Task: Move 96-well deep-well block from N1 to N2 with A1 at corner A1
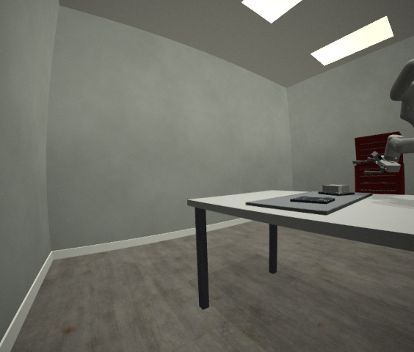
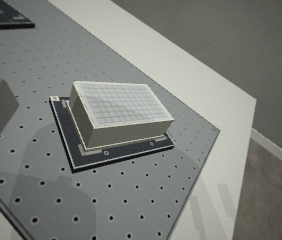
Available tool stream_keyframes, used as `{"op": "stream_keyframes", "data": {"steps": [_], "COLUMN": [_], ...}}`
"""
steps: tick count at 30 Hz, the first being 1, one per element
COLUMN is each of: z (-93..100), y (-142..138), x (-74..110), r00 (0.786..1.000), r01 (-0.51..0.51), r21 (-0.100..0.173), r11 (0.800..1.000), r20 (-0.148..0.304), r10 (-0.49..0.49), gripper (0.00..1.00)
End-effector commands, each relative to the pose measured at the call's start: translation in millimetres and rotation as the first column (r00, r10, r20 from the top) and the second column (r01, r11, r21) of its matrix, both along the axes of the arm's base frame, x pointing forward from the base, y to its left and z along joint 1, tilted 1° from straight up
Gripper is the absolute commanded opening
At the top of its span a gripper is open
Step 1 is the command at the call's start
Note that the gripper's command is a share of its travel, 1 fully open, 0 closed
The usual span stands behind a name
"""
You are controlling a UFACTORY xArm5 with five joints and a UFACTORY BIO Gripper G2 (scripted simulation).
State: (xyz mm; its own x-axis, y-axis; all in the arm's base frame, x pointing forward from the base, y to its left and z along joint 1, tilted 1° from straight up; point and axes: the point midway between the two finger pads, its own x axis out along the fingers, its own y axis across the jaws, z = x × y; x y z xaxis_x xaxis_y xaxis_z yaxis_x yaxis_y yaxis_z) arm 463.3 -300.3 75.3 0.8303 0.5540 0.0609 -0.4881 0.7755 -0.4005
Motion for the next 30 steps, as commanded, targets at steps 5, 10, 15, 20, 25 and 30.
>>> {"op": "stream_keyframes", "data": {"steps": [5,10,15,20,25,30], "z": [1.5,1.5,1.5,7.0,23.6,33.4], "y": [-1,-1,-1,5,11,17], "x": [0.7,0.7,0.7,5.3,23.3,33.2], "r00": [1.000,1.000,1.000,1.000,1.000,0.998], "r01": [0.000,0.000,0.000,0.027,0.027,0.054], "r21": [-0.003,-0.003,-0.003,0.035,0.035,0.075], "r11": [1.000,1.000,1.000,0.999,0.999,0.996], "r20": [0.003,0.003,0.003,0.012,0.012,0.015], "r10": [0.000,0.000,0.000,-0.027,-0.027,-0.056], "gripper": [1.00,1.00,1.00,0.37,0.37,0.37]}}
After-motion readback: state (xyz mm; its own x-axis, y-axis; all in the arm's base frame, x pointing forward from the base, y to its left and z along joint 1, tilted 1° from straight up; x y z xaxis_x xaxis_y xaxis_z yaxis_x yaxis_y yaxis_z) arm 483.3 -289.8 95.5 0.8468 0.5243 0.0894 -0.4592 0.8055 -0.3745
